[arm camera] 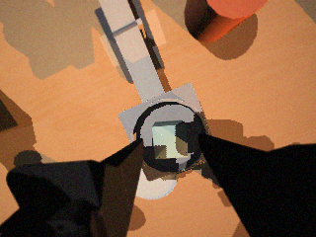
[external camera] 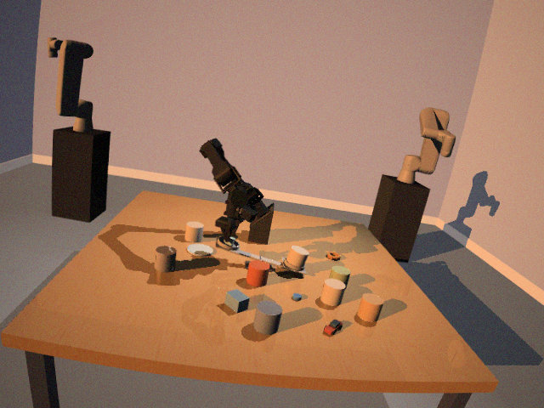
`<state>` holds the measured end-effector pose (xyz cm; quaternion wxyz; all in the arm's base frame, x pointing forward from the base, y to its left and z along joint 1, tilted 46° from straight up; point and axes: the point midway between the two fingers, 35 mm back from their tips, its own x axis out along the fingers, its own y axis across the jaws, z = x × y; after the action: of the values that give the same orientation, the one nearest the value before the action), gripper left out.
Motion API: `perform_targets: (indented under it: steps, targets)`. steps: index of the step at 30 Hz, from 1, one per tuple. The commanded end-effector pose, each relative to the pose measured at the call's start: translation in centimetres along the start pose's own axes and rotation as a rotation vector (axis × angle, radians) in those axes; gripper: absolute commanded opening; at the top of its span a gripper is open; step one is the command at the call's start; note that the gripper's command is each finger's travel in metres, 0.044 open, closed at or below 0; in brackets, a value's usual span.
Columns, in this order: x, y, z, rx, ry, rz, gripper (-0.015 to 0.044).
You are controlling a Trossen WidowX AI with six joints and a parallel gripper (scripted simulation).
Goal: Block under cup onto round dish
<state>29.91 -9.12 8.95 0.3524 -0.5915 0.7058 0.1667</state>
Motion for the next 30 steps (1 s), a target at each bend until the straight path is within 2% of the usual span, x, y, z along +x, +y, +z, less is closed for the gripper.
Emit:
perform_targets:
  steps: [1, 8, 12, 19, 23, 30]
  targets:
    - [0.5, 0.0, 0.0, -0.007, 0.004, -0.002, 0.0260]
    - [1.4, 0.1, -0.1, -0.006, 0.005, -0.003, 0.0260]
    - [1.4, 0.1, -0.1, -0.006, 0.005, -0.003, 0.0155]
    - [1.4, 0.1, -0.1, -0.006, 0.005, -0.003, 0.0108]
    - [0.7, 0.0, 0.0, -0.007, 0.003, -0.002, 0.0003]
    - [-3.0, -0.3, 0.2, -0.008, -0.003, -0.001, 0.0000]
